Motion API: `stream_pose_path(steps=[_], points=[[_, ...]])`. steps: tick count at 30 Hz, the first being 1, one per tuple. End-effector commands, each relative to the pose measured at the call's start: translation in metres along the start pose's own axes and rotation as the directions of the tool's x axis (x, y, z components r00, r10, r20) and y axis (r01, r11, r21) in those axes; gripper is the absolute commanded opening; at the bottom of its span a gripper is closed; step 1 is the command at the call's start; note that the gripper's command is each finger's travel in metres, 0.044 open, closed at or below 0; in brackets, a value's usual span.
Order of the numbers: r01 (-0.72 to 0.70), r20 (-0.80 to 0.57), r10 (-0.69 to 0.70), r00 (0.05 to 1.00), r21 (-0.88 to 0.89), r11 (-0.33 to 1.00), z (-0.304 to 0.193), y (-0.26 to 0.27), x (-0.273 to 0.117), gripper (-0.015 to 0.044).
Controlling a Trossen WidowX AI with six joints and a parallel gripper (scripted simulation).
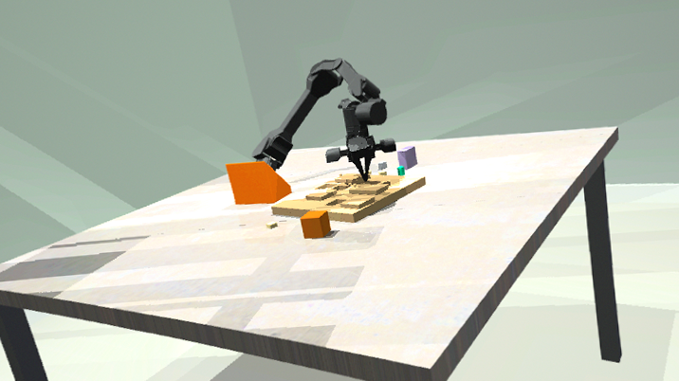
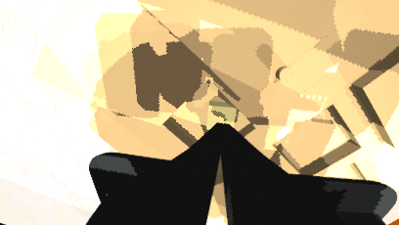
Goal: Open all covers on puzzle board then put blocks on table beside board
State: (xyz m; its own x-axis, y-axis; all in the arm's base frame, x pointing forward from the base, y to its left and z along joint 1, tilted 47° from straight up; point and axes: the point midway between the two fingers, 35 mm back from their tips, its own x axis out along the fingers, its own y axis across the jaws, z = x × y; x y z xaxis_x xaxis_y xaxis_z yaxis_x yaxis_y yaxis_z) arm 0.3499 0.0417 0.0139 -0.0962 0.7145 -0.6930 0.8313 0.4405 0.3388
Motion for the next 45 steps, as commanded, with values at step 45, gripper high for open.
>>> stream_pose_path(steps=[45], points=[[-0.011, 0.001, 0.011, 1.000, 0.008, 1.000, -0.005, 0.010, 0.016, 0.0000]])
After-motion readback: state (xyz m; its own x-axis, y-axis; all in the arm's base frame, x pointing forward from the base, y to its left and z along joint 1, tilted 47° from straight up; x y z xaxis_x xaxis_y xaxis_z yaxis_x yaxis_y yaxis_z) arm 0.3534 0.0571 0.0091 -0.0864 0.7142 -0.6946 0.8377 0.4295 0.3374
